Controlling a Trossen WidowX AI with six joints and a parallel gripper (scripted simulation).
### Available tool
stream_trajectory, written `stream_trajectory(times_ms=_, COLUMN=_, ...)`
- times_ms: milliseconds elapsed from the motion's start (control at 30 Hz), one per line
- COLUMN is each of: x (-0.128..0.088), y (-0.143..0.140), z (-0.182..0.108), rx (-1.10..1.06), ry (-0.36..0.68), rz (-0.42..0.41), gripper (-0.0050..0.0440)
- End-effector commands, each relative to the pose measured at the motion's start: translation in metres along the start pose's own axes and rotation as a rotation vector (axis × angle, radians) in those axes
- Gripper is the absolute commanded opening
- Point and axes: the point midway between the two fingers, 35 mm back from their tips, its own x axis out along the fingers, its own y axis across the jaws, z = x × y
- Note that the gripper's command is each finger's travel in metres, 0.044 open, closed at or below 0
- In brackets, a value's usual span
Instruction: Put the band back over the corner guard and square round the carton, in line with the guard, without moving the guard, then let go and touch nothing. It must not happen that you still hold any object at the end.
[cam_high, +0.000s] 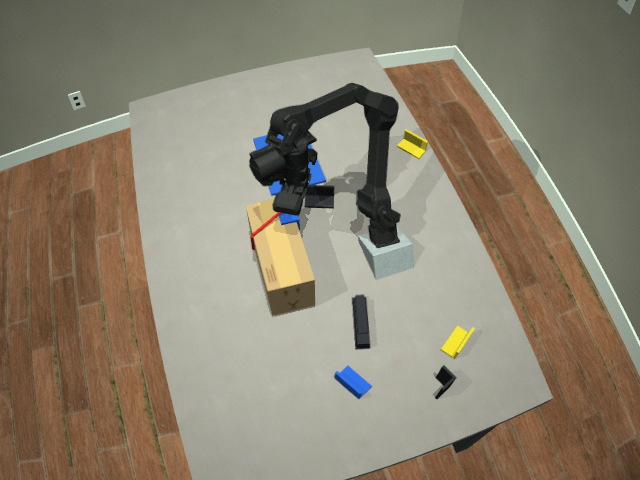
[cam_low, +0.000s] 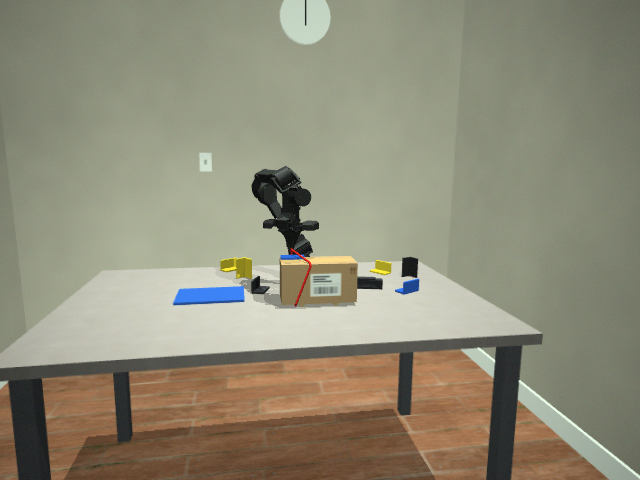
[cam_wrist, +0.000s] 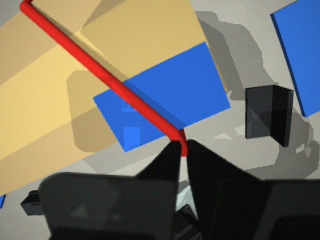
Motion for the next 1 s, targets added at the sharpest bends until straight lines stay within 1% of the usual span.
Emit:
stream_trajectory(times_ms=0, x=0.0, y=0.001, z=0.005, rx=-0.003, ry=0.007, rz=-0.009, gripper=0.0)
stream_trajectory(times_ms=567, x=0.001, y=0.012, z=0.026, rx=-0.006, ry=0.013, rz=-0.015, gripper=0.0)
stream_trajectory(times_ms=967, x=0.005, y=0.013, z=0.027, rx=-0.006, ry=0.013, rz=-0.016, gripper=0.0)
